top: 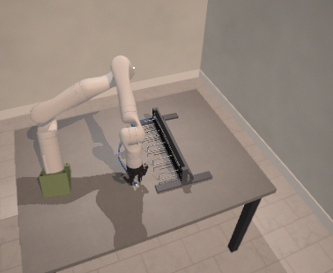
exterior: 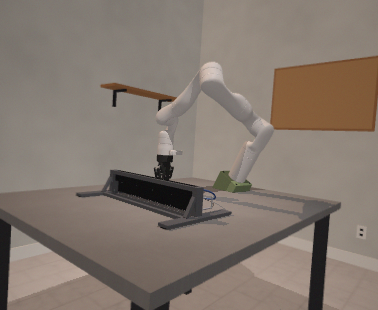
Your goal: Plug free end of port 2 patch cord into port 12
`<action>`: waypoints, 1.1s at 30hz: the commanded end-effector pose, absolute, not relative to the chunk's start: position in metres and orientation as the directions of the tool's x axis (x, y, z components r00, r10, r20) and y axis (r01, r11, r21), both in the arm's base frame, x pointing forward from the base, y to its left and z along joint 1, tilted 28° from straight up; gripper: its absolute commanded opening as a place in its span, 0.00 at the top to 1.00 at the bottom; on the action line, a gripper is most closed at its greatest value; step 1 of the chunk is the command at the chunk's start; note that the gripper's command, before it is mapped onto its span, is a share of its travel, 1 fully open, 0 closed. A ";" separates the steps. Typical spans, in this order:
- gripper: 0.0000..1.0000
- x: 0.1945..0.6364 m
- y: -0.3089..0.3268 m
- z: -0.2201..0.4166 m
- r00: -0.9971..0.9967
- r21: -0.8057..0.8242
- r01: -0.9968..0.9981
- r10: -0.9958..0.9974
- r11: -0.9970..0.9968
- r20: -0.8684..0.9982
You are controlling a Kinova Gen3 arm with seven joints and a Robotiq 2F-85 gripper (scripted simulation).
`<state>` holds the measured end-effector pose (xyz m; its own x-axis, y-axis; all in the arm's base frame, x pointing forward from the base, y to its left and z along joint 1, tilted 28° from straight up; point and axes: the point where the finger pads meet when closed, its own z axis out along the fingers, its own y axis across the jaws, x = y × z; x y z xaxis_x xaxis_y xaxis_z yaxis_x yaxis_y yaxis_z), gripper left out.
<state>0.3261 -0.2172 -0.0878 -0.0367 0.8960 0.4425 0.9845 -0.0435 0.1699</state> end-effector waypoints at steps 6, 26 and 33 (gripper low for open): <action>0.63 0.326 -0.217 -0.089 -0.036 0.170 0.984 0.896 -0.044 0.442; 0.63 0.327 -0.215 -0.094 -0.036 0.170 0.984 0.896 -0.044 0.442; 0.63 0.328 -0.214 -0.096 -0.036 0.170 0.984 0.896 -0.044 0.442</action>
